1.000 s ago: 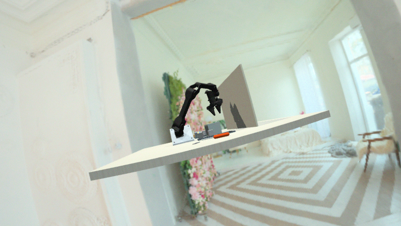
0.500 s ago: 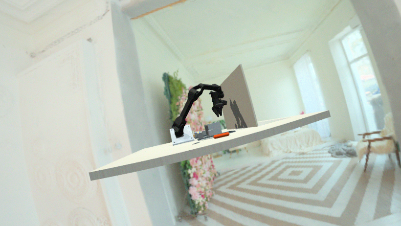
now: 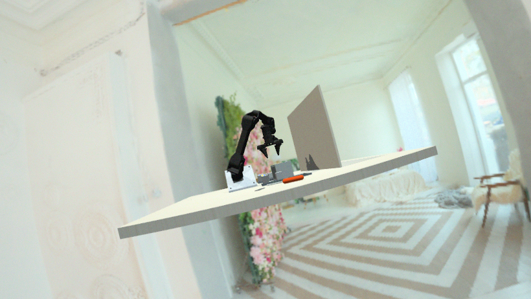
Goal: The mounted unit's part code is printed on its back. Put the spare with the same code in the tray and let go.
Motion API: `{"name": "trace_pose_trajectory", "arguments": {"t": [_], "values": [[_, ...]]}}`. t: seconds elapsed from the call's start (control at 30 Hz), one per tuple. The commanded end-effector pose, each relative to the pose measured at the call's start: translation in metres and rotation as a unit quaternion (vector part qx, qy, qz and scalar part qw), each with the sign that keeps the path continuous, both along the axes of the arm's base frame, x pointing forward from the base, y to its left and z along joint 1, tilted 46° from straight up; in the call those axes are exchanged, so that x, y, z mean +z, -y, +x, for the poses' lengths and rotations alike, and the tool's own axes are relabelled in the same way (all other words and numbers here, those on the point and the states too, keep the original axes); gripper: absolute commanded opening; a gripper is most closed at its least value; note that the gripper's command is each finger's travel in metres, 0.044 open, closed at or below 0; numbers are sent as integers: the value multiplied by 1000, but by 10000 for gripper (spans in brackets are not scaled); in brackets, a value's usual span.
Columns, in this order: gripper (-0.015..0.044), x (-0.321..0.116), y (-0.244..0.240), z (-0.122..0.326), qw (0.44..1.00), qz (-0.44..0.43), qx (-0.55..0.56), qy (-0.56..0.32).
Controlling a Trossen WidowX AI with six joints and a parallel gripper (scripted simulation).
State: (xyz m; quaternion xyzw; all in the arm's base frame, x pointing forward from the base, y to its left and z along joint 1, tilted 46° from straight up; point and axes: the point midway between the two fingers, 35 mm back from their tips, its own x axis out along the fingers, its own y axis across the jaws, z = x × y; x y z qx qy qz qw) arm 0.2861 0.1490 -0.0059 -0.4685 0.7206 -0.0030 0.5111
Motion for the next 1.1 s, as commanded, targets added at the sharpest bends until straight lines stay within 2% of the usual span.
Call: {"name": "trace_pose_trajectory", "arguments": {"t": [0.0,0.13,0.3,0.47,0.5,1.07], "values": [[440,-25,-20,-49,987,3,112,-115],[440,-46,-31,-97,951,3,217,-222],[440,-47,-31,-99,948,2,222,-227],[309,-63,-12,-102,948,2,222,-227],[300,-68,-6,-103,948,2,222,-227],[300,-82,10,-105,948,2,222,-227]]}}
